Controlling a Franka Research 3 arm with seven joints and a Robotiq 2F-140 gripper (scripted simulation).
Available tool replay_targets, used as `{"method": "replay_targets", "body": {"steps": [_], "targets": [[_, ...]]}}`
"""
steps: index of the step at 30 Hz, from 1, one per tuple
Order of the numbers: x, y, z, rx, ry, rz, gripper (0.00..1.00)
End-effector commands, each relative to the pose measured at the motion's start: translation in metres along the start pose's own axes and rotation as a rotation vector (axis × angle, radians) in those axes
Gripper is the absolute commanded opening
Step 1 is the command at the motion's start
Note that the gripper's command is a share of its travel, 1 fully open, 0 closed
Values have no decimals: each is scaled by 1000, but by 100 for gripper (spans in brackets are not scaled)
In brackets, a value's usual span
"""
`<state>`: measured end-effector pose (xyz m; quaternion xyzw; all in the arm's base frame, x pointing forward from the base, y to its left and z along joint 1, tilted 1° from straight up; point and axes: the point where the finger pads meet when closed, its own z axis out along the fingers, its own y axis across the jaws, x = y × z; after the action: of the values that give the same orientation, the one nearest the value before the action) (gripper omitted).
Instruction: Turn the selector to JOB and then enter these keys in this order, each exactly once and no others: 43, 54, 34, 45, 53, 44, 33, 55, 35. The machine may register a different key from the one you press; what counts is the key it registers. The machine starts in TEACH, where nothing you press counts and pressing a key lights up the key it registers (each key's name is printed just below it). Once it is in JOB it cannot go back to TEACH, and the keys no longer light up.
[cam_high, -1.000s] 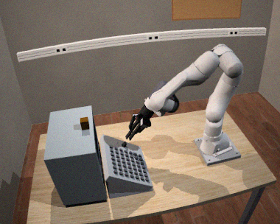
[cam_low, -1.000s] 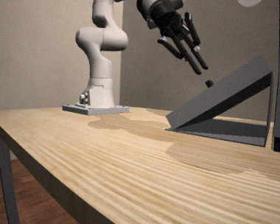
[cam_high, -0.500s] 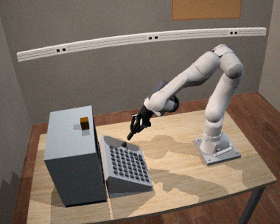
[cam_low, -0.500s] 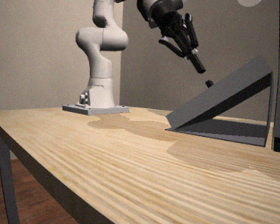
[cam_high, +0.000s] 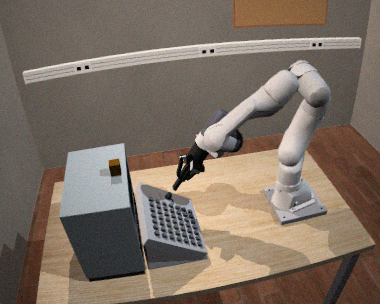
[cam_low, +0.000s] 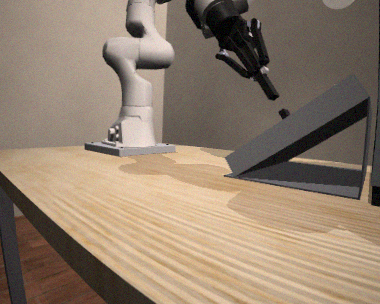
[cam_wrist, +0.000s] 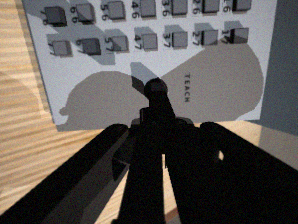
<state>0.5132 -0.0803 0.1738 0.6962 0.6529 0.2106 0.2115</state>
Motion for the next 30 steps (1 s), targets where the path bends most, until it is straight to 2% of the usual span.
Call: {"method": "replay_targets", "body": {"steps": [1,3,5,7,14,19,22,30], "targets": [[1,1,0,0,1,7,10],[6,0,0,0,1,5,10],[20,-4,2,0,1,0,10],[20,-4,2,0,1,0,10],[105,-29,12,0,1,-33,10],[146,-41,17,0,1,-48,10],[156,-45,18,0,1,-52,10],[158,-45,19,0,1,-53,10]]}}
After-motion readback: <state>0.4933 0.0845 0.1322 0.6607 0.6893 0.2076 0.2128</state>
